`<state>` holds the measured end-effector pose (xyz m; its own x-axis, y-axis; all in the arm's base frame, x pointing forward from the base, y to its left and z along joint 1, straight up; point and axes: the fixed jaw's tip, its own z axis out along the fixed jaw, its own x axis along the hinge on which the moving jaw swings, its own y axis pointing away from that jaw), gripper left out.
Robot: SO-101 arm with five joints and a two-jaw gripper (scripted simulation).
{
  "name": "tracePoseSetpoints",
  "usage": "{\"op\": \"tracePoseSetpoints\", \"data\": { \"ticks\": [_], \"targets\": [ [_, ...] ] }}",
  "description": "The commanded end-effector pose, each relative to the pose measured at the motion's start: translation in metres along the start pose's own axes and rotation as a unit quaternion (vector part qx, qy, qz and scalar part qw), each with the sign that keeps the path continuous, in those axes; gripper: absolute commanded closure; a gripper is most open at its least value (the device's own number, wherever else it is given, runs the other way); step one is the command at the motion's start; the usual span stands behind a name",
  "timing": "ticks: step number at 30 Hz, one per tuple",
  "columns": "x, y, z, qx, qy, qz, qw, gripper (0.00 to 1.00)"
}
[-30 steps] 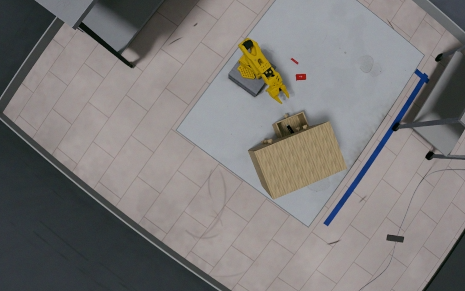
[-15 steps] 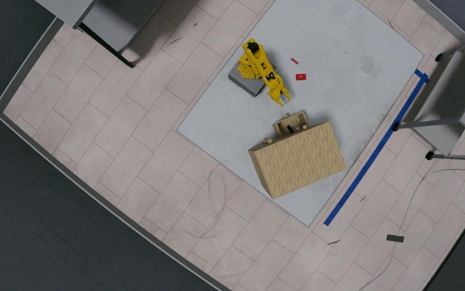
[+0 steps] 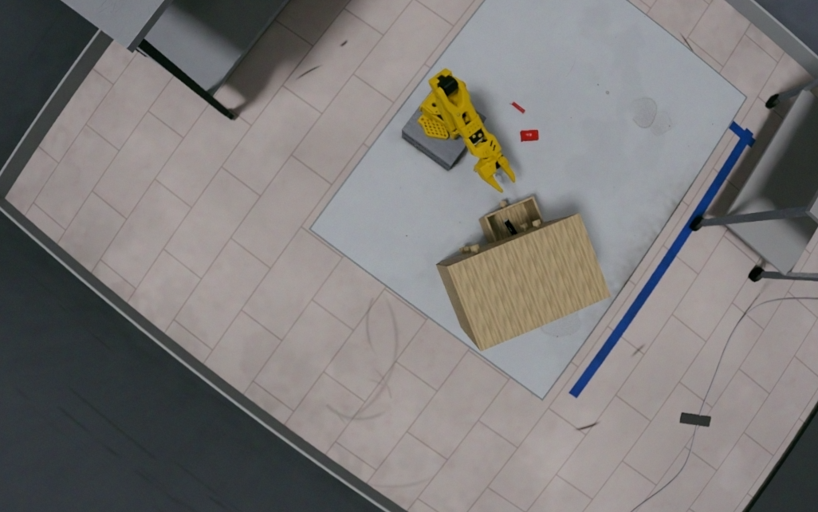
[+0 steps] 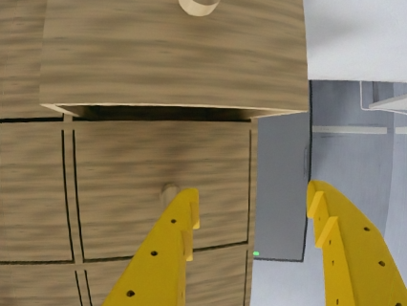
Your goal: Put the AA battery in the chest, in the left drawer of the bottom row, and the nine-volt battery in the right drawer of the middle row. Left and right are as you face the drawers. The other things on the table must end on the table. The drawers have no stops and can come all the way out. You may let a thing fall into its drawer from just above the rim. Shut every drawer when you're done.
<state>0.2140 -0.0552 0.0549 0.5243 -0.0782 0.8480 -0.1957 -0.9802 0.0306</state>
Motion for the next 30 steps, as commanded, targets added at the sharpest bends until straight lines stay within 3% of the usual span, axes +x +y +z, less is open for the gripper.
{"op": "tracePoseSetpoints", "data": {
  "ticks": [1, 13, 30],
  "targets": [
    [0.003, 0.002, 0.006, -0.005, 0.012, 0.007, 1.0, 0.79],
    [-0.005, 0.006, 0.025, -0.012, 0.039, 0.014, 0.999, 0.79],
    [-0.008, 0.006, 0.026, -0.013, 0.029, 0.015, 0.999, 0.79]
  ]
}}
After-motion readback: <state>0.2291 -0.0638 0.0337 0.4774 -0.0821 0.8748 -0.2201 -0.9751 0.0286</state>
